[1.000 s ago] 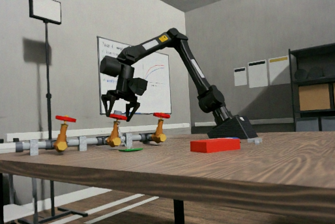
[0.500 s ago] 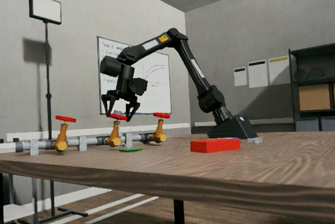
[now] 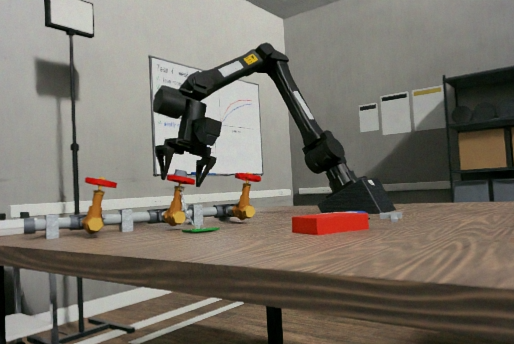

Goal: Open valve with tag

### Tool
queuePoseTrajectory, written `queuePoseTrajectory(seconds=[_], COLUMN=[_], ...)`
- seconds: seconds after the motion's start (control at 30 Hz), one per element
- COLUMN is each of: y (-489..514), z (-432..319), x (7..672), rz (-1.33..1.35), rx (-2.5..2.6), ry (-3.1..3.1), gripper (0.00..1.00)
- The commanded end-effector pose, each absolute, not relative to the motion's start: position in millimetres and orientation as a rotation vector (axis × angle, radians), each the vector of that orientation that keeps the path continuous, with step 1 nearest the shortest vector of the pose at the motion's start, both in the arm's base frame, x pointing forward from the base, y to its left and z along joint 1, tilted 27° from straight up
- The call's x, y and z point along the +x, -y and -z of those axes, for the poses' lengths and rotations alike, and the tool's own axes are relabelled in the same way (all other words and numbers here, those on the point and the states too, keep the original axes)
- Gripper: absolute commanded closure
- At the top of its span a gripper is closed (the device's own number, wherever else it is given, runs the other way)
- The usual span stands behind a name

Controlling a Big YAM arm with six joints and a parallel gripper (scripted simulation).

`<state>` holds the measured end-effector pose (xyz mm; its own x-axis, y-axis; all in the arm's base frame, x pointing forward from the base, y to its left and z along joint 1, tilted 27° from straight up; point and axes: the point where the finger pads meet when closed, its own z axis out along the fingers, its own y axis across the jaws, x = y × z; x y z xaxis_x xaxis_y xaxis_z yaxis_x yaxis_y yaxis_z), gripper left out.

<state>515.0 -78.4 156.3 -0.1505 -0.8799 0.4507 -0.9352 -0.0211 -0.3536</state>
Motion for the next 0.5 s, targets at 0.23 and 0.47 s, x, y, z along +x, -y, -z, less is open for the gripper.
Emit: queuePoseTrajectory(seconds=[0.23,0.47], y=[78.0,78.0], z=[-167.9,-168.1], x=[521.6,521.5], rz=[-0.981,-0.965], rx=[1.402,0.769], ry=[2.739,3.137], gripper=[0.0,0.0])
